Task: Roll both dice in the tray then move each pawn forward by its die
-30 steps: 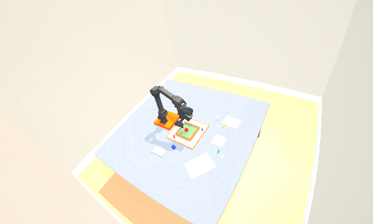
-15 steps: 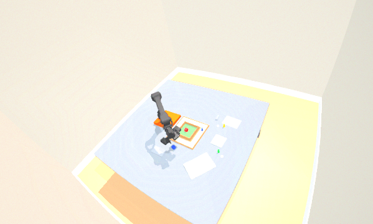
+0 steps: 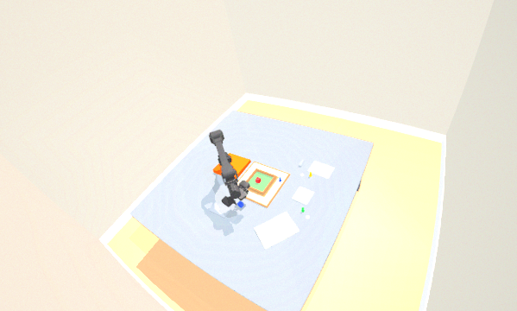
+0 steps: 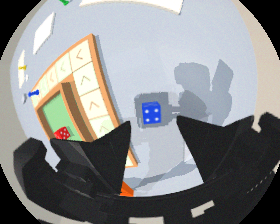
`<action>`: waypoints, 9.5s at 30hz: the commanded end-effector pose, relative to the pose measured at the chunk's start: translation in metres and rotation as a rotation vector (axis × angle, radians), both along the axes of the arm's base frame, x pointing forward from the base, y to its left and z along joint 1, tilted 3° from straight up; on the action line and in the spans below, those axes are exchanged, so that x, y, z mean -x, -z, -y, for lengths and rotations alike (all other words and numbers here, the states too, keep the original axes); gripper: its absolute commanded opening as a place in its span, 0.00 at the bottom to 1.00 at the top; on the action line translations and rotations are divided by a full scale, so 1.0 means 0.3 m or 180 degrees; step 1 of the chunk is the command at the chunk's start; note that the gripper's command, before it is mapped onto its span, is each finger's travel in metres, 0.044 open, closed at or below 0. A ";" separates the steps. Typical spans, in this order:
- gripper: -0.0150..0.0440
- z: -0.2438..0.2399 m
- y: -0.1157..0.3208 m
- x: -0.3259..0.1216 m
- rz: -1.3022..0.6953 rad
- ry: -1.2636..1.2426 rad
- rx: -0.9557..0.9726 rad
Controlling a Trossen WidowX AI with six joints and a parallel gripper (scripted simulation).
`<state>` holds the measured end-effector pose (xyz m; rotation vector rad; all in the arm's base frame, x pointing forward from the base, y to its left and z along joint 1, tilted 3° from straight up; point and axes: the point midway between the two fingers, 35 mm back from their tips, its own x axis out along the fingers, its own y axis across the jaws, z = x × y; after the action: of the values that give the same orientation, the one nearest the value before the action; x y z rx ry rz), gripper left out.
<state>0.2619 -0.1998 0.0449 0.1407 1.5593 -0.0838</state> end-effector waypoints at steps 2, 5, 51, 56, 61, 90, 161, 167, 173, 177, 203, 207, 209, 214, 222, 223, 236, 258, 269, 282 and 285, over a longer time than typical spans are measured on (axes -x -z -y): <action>0.72 -0.004 0.024 0.003 -0.0011 -0.0010 -0.0011; 0.72 -0.004 0.040 0.002 -0.0011 -0.0010 -0.0011; 0.25 0.009 -0.189 0.006 -0.0009 -0.0004 -0.0006; 0.25 -0.001 -0.283 0.022 -0.0012 -0.0010 -0.0011; 0.25 -0.024 -0.281 0.008 -0.0010 -0.0034 -0.0011; 0.25 -0.526 -0.180 -0.154 0.0027 -0.0502 -0.0050; 0.88 -0.764 -0.411 -0.078 0.2713 -0.0362 0.0093; 1.00 -0.734 -0.384 -0.101 0.2294 -0.0407 0.0169; 1.00 -0.655 -0.314 -0.138 0.1264 -0.0487 0.0200; 1.00 -0.599 -0.267 -0.151 0.0591 -0.0517 0.0104; 0.59 -0.299 -0.112 0.190 0.0056 -0.1957 -0.0021; 0.59 -0.301 -0.066 0.190 0.0056 -0.1957 -0.0021; 0.59 -0.301 -0.062 0.190 0.0056 -0.1957 -0.0021; 0.59 -0.302 -0.044 0.189 0.0056 -0.1957 -0.0021; 0.59 -0.303 -0.001 0.188 0.0056 -0.1957 -0.0022; 0.59 -0.303 0.005 0.188 0.0056 -0.1957 -0.0022; 0.59 -0.308 0.072 0.192 0.0056 -0.1957 -0.0022; 0.25 -0.299 0.020 0.178 0.0057 -0.1957 -0.0021; 0.25 -0.284 -0.166 0.160 0.0058 -0.1957 -0.0019; 0.25 -0.291 -0.349 0.180 0.0056 -0.1957 -0.0021; 0.25 -0.286 -0.342 0.157 0.0058 -0.1957 -0.0019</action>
<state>0.2102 -0.1130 0.1474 -0.3339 1.5222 0.4023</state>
